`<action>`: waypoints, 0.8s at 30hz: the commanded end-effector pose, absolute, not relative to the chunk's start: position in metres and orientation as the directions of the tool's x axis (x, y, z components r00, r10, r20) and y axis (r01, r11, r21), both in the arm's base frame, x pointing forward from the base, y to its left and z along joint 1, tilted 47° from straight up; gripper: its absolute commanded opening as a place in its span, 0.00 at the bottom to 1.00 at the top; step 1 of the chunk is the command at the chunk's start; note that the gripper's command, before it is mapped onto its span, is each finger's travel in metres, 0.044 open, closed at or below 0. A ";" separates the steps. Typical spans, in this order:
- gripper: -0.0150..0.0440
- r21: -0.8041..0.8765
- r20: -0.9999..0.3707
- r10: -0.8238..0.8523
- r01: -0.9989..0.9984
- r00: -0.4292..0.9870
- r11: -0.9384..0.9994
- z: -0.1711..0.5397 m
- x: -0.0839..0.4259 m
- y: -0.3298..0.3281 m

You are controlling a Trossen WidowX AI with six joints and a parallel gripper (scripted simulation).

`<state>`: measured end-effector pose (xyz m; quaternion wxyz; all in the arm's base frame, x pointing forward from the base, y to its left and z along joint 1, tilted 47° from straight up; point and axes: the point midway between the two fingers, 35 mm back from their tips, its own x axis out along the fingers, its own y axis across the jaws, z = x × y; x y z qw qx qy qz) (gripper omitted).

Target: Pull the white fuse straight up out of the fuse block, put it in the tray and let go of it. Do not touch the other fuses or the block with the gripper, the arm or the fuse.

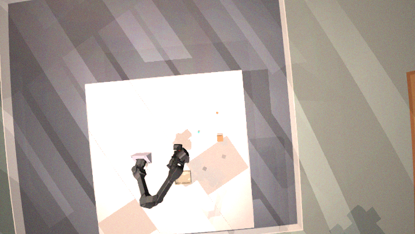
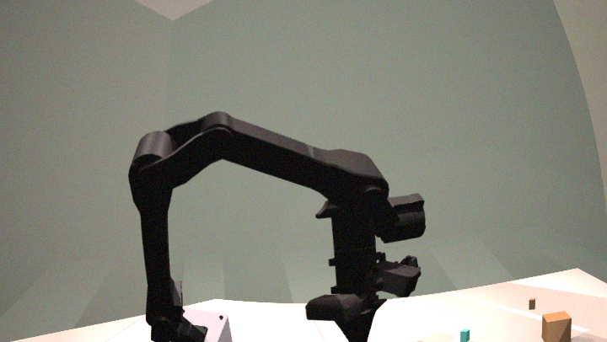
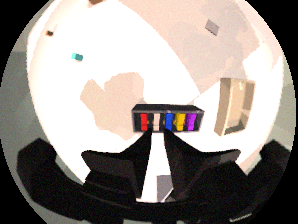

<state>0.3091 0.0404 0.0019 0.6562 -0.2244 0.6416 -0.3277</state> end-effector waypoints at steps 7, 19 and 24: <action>0.38 -0.718 -0.692 -0.721 0.139 -0.033 0.682 -0.005 0.309 0.033; 0.38 -0.718 -0.692 -0.722 0.139 -0.033 0.682 -0.011 0.309 0.027; 0.38 -0.718 -0.692 -0.722 0.139 -0.033 0.682 -0.011 0.309 0.027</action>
